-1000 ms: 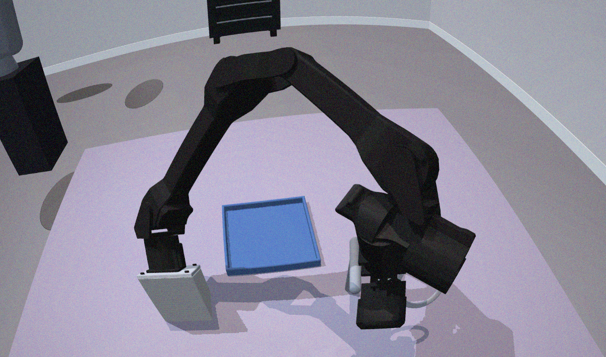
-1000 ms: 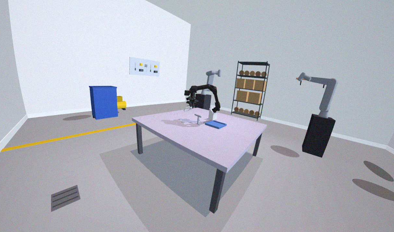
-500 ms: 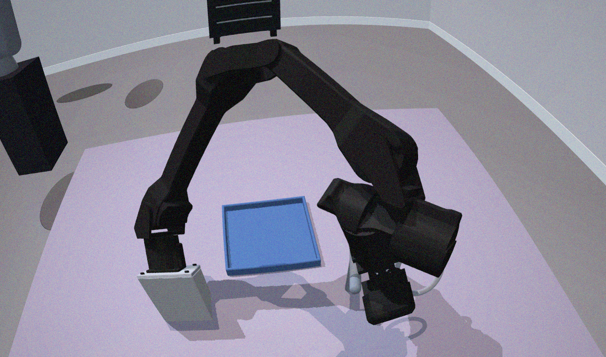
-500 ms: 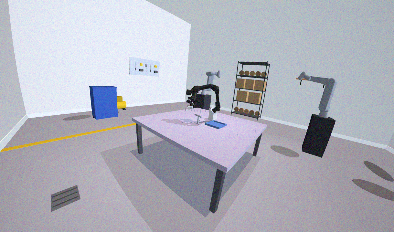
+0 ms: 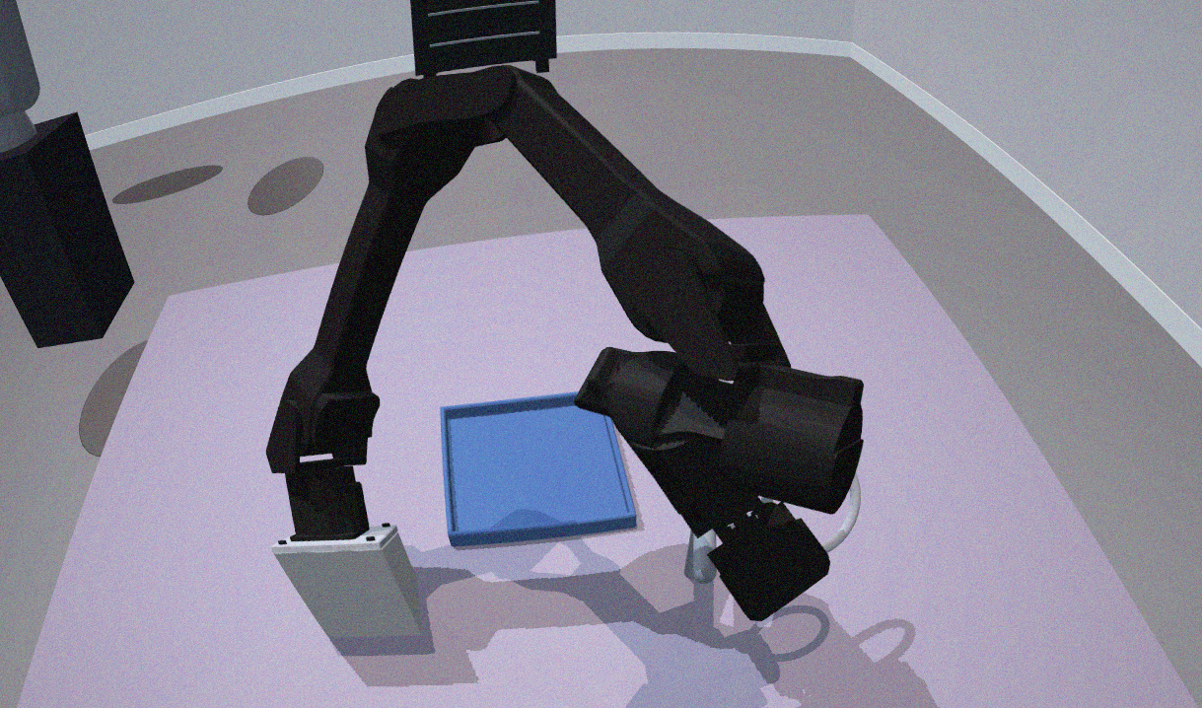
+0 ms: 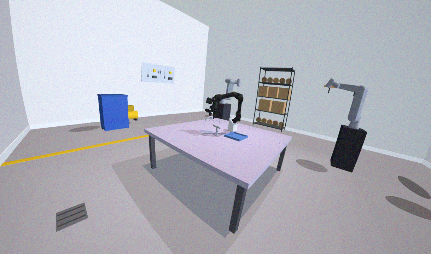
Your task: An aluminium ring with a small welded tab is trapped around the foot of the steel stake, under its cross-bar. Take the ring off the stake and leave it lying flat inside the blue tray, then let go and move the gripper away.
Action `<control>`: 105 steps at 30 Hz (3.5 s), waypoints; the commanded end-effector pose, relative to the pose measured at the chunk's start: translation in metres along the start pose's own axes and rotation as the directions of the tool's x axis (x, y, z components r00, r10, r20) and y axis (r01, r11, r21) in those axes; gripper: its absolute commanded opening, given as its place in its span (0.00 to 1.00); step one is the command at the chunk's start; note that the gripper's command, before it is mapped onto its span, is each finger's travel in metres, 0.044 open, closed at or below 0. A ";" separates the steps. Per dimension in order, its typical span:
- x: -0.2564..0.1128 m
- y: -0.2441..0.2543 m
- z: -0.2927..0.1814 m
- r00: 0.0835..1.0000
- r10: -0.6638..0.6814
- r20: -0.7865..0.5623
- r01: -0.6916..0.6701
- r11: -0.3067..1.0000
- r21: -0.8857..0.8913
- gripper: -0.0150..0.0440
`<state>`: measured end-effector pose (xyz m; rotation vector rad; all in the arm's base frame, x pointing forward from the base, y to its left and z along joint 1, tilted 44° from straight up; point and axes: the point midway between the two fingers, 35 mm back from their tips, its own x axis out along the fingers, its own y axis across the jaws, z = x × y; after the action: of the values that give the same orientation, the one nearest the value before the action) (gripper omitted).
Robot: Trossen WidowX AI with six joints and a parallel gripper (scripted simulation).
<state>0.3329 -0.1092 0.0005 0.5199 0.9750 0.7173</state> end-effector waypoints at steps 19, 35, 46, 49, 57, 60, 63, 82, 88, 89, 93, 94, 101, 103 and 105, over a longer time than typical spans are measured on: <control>-0.002 0.027 -0.017 0.992 -0.069 0.107 0.111 0.881 -0.460 0.25; -0.002 0.048 -0.032 0.977 -0.110 0.183 0.210 0.655 -0.726 0.25; 0.000 0.062 -0.045 0.963 -0.133 0.236 0.271 0.446 -0.853 0.25; 0.000 0.066 -0.048 0.959 -0.137 0.247 0.282 0.398 -0.873 0.25; 0.005 0.069 -0.047 0.967 -0.161 0.197 0.250 0.470 -0.847 0.25; 0.007 0.072 -0.047 0.971 -0.177 0.163 0.232 0.517 -0.824 0.25; 0.009 0.075 -0.046 0.972 -0.194 0.130 0.218 0.563 -0.797 0.25; 0.019 0.095 -0.045 0.948 -0.314 -0.061 0.222 0.783 -0.581 0.25; 0.020 0.102 -0.045 0.928 -0.356 -0.112 0.255 0.825 -0.504 0.25; 0.020 0.103 -0.045 0.924 -0.363 -0.120 0.262 0.830 -0.492 0.25; 0.020 0.108 -0.045 0.908 -0.392 -0.150 0.293 0.849 -0.440 0.25; 0.020 0.109 -0.045 0.903 -0.399 -0.158 0.302 0.852 -0.428 0.25; 0.019 0.119 -0.046 0.869 -0.451 -0.203 0.370 0.865 -0.340 0.25; 0.019 0.121 -0.046 0.858 -0.466 -0.214 0.391 0.865 -0.315 0.25; 0.018 0.124 -0.046 0.847 -0.482 -0.224 0.414 0.863 -0.291 0.25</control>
<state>0.2597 -0.0100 0.0475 -0.0473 1.1922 0.5258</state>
